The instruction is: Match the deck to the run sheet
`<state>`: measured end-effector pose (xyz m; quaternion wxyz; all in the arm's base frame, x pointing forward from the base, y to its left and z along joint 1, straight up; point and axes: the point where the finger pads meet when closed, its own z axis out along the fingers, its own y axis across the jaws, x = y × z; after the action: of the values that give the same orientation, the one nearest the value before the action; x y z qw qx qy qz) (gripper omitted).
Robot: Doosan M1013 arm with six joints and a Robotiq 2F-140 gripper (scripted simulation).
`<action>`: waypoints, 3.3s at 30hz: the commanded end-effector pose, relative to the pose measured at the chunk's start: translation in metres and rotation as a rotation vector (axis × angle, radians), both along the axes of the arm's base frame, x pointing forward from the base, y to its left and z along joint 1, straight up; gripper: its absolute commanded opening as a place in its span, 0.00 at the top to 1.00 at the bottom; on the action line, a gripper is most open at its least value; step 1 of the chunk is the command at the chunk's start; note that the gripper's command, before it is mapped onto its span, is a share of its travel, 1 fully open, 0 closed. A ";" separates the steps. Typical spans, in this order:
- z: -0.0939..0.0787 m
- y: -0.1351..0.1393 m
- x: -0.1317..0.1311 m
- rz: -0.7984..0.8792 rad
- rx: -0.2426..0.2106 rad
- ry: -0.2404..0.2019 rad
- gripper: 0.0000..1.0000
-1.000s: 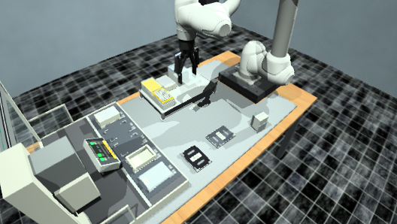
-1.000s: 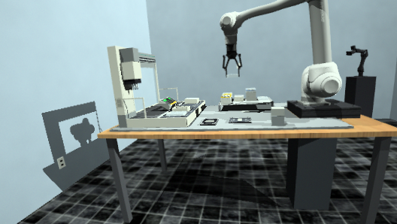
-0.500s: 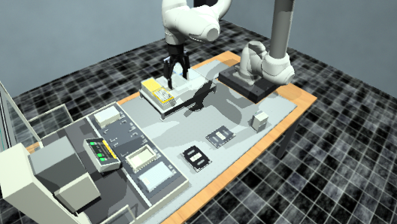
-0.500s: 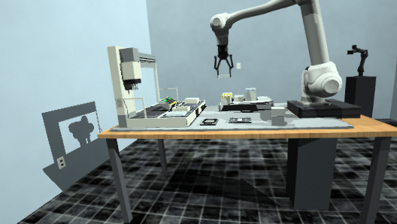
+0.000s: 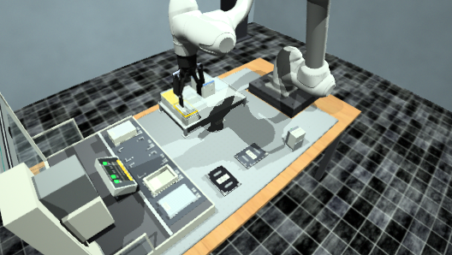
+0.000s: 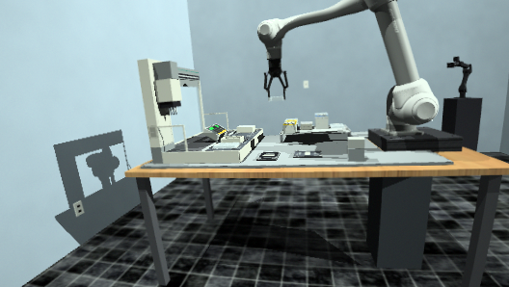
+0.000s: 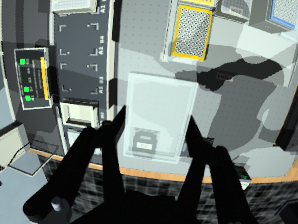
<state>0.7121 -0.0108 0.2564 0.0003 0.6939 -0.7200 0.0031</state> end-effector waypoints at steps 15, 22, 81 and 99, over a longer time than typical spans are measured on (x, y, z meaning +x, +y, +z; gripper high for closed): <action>0.001 0.000 0.073 0.000 0.000 -0.001 0.90; 0.002 0.000 0.098 0.000 0.000 -0.001 0.90; 0.001 -0.020 -0.063 0.000 0.000 -0.001 0.90; 0.001 -0.100 -0.063 0.000 0.000 -0.001 0.90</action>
<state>0.6484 -0.1028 0.2567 0.0005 0.6939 -0.7201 0.0031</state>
